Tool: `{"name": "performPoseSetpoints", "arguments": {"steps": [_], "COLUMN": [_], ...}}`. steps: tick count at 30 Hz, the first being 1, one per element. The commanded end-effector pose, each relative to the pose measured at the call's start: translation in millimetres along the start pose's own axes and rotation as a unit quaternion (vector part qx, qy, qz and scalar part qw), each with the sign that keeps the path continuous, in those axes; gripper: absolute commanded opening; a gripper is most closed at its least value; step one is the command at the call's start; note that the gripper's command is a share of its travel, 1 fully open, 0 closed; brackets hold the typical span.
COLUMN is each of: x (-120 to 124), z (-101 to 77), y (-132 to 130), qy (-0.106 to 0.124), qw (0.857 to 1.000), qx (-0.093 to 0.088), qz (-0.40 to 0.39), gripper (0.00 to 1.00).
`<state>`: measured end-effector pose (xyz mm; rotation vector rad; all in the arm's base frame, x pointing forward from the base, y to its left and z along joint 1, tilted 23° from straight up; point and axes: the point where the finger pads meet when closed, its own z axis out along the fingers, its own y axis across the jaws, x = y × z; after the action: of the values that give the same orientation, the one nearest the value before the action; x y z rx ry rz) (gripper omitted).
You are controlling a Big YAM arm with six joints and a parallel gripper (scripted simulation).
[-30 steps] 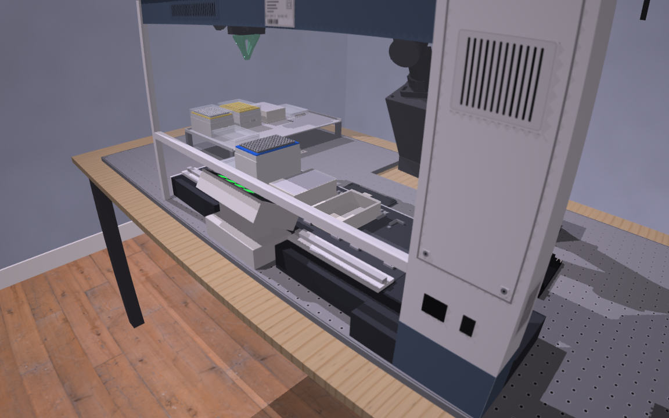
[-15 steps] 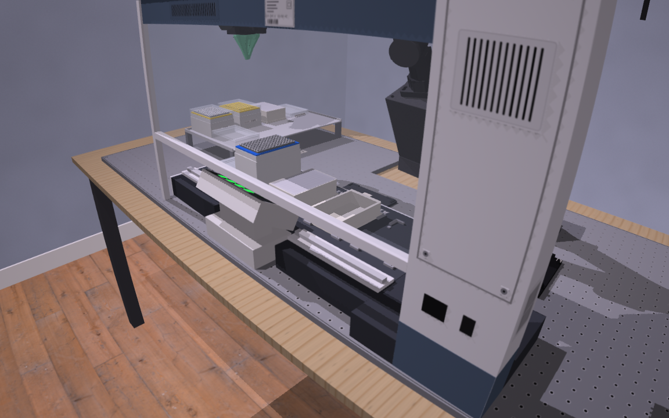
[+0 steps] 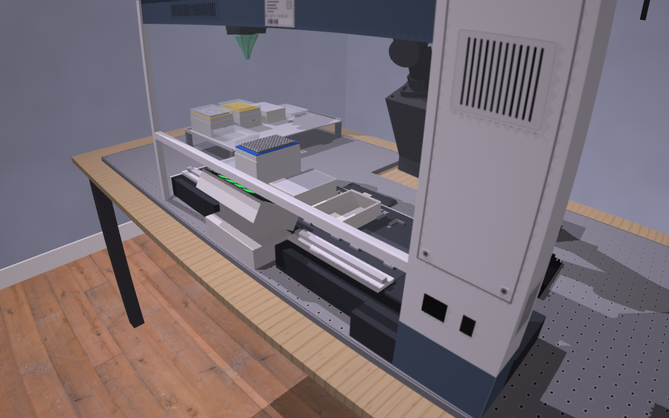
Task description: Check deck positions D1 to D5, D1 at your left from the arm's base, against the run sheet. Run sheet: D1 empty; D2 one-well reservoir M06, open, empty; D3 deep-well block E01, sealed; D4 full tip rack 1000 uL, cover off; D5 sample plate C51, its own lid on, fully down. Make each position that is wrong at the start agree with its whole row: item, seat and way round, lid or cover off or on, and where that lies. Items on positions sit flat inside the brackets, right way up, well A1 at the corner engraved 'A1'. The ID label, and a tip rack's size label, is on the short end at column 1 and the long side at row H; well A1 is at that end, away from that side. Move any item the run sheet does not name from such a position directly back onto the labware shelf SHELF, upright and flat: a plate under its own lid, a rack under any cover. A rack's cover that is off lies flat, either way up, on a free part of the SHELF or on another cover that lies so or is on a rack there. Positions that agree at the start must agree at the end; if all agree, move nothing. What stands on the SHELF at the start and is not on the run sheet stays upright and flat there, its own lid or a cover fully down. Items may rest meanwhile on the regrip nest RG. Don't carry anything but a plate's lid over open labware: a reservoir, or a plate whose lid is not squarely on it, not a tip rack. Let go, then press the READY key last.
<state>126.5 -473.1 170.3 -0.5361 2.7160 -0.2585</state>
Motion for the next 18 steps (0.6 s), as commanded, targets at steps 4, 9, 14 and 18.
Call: {"name": "performPoseSetpoints", "arguments": {"steps": [4, 9, 14, 18], "x": [-3.5, -3.5, -3.5, -3.6], "z": [-16.1, -16.1, -16.1, -16.1], "y": [0.3, 0.3, 0.3, 0.3], "qy": [0.004, 0.004, 0.004, 0.004], "qw": [0.996, 0.995, 0.995, 0.995], "qx": [0.014, 0.014, 0.013, 0.013], "qz": [-0.087, -0.098, -0.098, -0.098], "gripper": [0.00, 0.00, 0.00, 0.00]}}
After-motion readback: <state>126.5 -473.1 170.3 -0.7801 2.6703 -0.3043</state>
